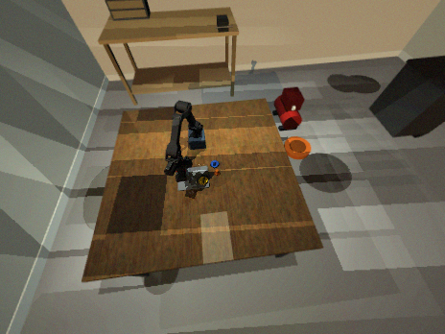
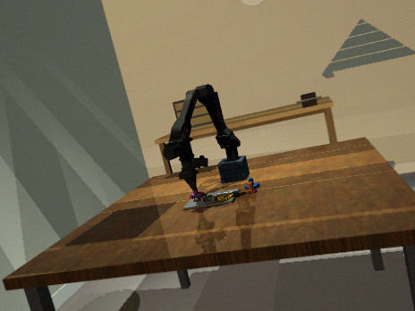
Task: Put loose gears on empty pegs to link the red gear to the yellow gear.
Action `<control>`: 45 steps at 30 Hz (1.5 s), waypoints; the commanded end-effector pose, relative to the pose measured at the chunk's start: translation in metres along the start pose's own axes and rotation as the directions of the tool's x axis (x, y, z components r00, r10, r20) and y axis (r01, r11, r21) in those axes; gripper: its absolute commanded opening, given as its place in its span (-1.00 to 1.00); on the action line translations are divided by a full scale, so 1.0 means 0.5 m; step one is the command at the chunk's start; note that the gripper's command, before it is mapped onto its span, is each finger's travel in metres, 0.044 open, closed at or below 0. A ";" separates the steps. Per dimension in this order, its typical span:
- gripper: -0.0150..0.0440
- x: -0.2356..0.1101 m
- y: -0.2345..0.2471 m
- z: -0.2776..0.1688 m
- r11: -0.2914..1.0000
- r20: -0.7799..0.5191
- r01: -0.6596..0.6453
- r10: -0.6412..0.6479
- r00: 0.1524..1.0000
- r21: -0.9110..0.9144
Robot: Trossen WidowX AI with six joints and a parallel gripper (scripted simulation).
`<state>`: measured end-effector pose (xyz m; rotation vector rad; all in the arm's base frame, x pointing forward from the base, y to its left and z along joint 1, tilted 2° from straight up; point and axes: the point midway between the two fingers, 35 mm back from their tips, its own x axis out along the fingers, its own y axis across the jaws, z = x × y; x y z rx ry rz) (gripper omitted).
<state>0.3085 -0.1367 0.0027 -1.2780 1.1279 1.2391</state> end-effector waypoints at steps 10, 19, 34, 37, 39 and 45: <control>-0.49 0.019 -0.001 0.000 1.000 0.003 0.000 0.000 1.000 -0.021; -0.49 0.022 0.001 0.002 0.982 0.003 -0.001 0.001 1.000 0.191; -0.49 0.029 -0.001 0.001 0.965 0.003 -0.001 0.000 1.000 0.264; -0.49 0.030 0.000 0.002 0.977 0.003 -0.001 0.000 1.000 0.212; -0.49 0.031 0.000 0.002 0.985 0.003 -0.001 0.001 1.000 0.171; -0.49 0.033 0.002 0.001 1.000 0.003 -0.001 0.001 1.000 0.029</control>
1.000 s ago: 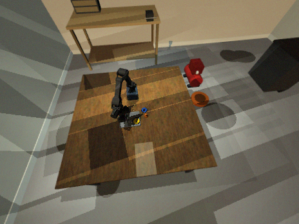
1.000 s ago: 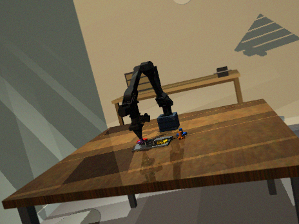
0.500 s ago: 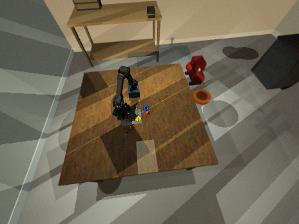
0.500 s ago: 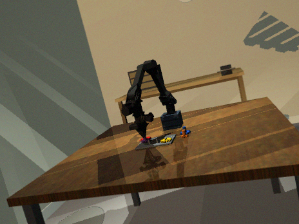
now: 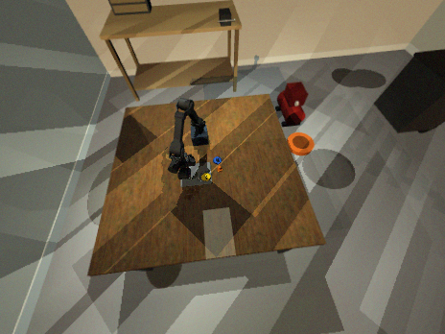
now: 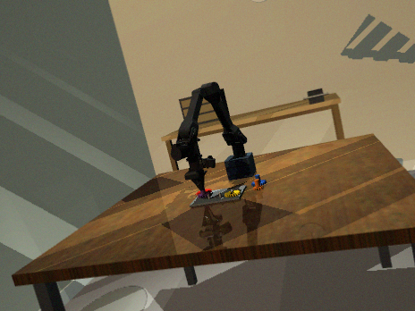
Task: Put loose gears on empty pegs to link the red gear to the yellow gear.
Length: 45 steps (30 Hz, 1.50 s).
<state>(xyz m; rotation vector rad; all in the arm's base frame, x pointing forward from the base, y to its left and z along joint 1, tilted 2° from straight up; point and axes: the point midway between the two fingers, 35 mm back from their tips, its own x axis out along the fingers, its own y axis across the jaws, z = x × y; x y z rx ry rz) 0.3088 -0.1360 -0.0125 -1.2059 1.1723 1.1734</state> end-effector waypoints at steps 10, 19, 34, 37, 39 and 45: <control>-0.49 0.003 -0.002 0.000 0.990 0.002 0.000 0.000 1.000 -0.144; -0.02 -0.006 -0.001 0.001 1.000 0.002 0.000 0.000 1.000 -0.022; 0.43 -0.080 -0.003 0.095 0.974 0.006 -0.007 0.006 1.000 0.228; 0.69 -0.082 0.004 0.172 0.917 0.008 -0.008 0.005 1.000 0.399; 0.87 -0.083 0.013 0.221 0.863 0.010 -0.009 0.005 1.000 0.506; 1.00 -0.083 0.051 0.326 0.690 0.014 -0.014 0.005 1.000 0.724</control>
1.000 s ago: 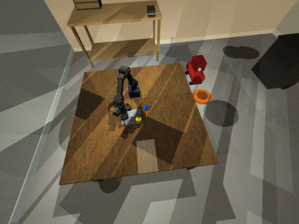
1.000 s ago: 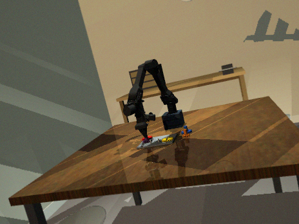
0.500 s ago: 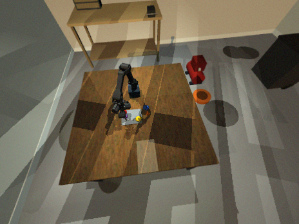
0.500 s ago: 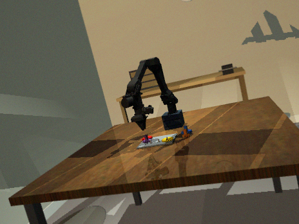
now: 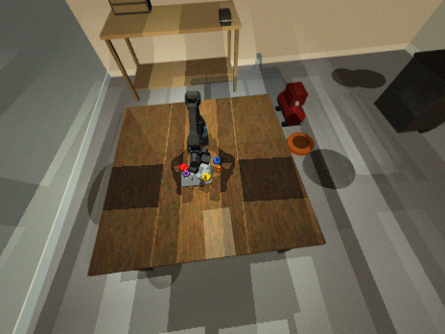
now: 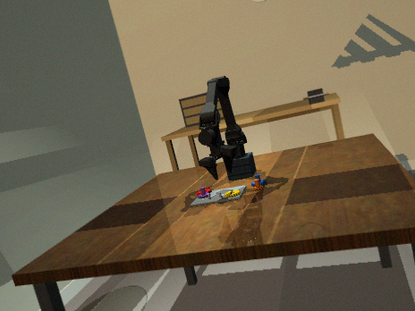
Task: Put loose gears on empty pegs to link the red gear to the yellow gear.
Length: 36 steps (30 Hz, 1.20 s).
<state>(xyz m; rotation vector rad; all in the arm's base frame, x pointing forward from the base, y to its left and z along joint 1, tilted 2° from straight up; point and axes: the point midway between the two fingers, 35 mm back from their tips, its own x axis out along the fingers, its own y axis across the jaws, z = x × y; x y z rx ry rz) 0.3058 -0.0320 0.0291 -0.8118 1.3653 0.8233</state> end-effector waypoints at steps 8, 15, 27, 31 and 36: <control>1.00 0.001 0.197 0.136 0.817 0.010 -0.006 0.000 1.000 0.577; 1.00 0.003 0.254 0.147 0.710 0.013 -0.011 0.003 1.000 0.704; 1.00 0.015 0.256 0.147 0.710 0.013 -0.011 0.003 1.000 0.704; 1.00 0.040 0.256 0.147 0.710 0.012 -0.011 0.003 1.000 0.704; 1.00 0.050 0.256 0.147 0.710 0.012 -0.011 0.003 1.000 0.704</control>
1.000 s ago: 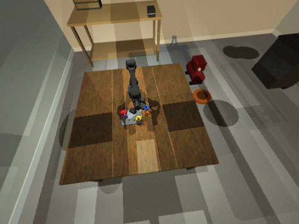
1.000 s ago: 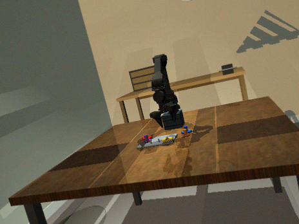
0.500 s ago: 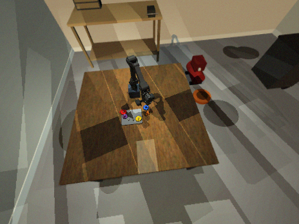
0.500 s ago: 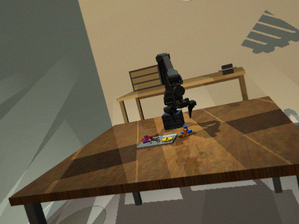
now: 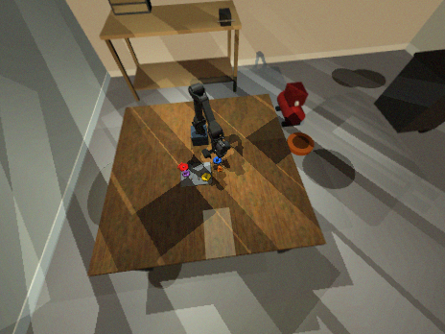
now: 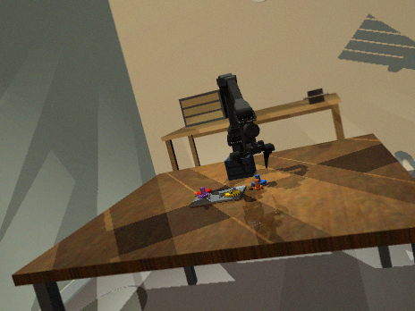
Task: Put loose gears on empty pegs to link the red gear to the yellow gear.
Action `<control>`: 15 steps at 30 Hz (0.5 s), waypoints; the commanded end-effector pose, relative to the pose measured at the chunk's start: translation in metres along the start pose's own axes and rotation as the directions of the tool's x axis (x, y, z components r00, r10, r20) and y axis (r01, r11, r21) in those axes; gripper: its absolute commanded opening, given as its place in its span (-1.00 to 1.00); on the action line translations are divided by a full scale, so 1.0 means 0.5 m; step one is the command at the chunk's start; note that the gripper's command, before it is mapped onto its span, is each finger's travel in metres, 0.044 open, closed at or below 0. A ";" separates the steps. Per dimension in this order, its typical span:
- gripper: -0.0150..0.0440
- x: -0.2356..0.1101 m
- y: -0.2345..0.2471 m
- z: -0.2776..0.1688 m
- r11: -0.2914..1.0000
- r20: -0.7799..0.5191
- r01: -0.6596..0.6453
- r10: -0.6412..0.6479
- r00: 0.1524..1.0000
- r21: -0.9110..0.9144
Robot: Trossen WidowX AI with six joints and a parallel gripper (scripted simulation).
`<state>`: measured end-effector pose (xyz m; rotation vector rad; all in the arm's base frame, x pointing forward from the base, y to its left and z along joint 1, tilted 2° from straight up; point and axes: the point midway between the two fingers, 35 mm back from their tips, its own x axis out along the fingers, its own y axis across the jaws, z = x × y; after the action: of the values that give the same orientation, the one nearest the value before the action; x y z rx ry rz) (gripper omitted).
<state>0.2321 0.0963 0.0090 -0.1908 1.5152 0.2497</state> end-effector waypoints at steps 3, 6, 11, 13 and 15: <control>1.00 0.015 -0.001 -0.002 1.000 -0.001 0.003 -0.003 1.000 0.005; 1.00 0.025 -0.001 -0.002 1.000 -0.001 0.003 -0.003 1.000 0.004; 1.00 0.041 0.000 -0.002 1.000 -0.001 0.003 -0.003 1.000 0.005; 1.00 0.048 0.000 -0.003 1.000 -0.002 0.003 -0.003 1.000 0.005; 1.00 0.054 0.000 -0.003 1.000 -0.002 0.003 -0.003 1.000 0.006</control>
<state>0.2338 0.0981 -0.0115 -0.1898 1.5094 0.2512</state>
